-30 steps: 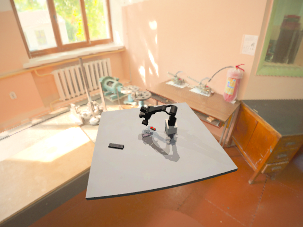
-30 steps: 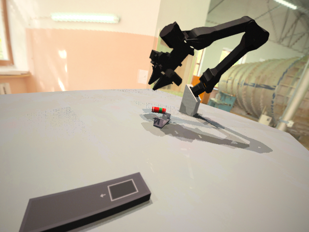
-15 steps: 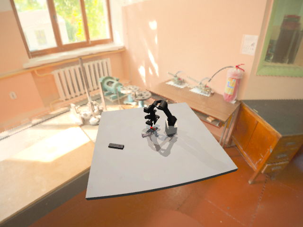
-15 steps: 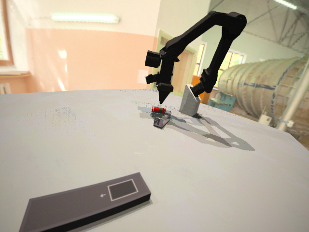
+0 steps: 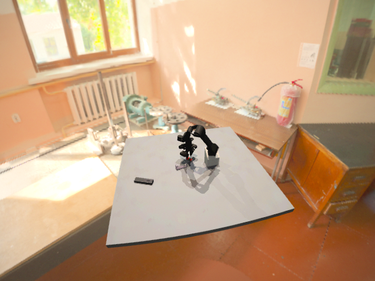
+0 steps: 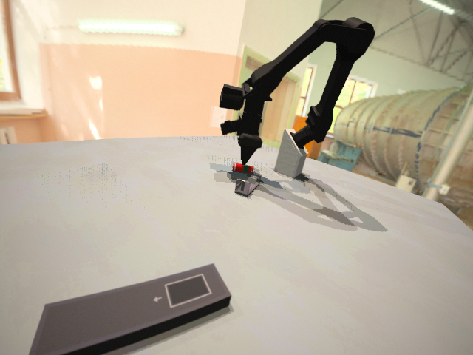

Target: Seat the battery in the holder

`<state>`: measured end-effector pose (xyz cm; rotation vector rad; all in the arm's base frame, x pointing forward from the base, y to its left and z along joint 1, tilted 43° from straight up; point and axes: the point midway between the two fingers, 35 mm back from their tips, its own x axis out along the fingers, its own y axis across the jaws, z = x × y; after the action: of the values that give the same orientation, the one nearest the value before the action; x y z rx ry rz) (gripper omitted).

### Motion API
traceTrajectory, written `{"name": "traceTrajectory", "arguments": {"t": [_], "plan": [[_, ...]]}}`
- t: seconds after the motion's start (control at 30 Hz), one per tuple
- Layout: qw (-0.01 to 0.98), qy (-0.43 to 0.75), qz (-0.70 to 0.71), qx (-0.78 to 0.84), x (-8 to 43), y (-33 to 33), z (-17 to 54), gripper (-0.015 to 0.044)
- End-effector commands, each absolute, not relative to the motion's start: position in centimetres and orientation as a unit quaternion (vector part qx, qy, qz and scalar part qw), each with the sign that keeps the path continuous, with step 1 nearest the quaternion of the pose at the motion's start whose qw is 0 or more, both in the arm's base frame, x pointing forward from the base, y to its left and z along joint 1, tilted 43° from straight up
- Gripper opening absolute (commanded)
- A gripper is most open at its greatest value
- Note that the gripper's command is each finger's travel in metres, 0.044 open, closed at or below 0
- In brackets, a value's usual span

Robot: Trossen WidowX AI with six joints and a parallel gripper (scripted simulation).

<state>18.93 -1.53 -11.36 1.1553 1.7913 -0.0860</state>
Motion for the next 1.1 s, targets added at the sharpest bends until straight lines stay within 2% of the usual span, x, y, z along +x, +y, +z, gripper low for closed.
{"name": "traceTrajectory", "arguments": {"t": [0.0, 0.53, 0.7, 0.87, 1.07], "plan": [[0.478, 0.736, -0.036, 0.478, 18.6, -0.9, -11.8, 0.0245], [0.478, 0.736, -0.034, 0.478, 18.3, 0.6, -13.3, 0.0245], [0.478, 0.736, -0.034, 0.478, 18.3, 0.6, -13.3, 0.0114], [0.478, 0.736, -0.034, 0.478, 18.3, 0.6, -13.3, 0.0083], [0.478, 0.736, -0.035, 0.478, 18.5, -0.2, -12.5, 0.0083]]}}
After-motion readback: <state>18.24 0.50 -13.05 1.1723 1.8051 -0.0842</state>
